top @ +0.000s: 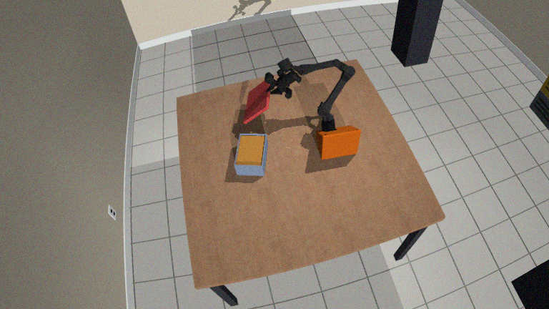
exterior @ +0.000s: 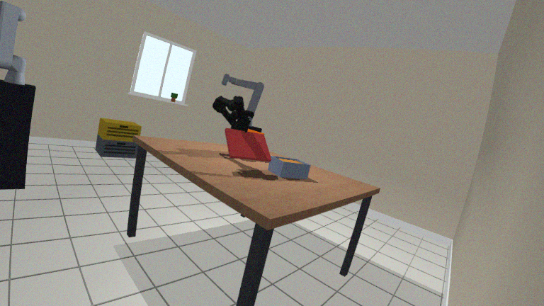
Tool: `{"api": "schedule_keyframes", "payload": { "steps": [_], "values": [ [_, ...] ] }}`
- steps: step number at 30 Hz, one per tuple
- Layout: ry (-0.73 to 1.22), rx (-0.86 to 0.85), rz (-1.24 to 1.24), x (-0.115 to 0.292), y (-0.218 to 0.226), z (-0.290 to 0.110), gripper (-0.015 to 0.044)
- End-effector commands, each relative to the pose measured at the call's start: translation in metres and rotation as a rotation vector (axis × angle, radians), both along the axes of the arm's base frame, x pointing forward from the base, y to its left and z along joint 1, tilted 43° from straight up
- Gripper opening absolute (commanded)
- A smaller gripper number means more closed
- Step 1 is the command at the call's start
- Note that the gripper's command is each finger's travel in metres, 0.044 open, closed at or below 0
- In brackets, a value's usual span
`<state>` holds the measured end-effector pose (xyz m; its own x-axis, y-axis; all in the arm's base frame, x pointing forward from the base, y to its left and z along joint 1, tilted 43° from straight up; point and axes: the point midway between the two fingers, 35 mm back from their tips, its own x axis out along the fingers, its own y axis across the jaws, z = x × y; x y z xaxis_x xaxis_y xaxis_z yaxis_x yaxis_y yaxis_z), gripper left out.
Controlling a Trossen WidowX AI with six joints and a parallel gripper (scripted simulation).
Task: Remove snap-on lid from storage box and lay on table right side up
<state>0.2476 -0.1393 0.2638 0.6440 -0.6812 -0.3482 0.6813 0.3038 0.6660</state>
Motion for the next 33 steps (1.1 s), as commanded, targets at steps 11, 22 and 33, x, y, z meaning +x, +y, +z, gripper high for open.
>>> {"api": "schedule_keyframes", "payload": {
  "steps": [11,22,33],
  "values": [
    [-0.007,-0.002,0.013,0.001,-0.005,-0.006,0.0],
    [-0.007,-0.003,0.013,0.0,-0.011,-0.013,0.0],
    [-0.007,-0.004,0.013,-0.001,-0.017,-0.019,0.0]
  ]
}}
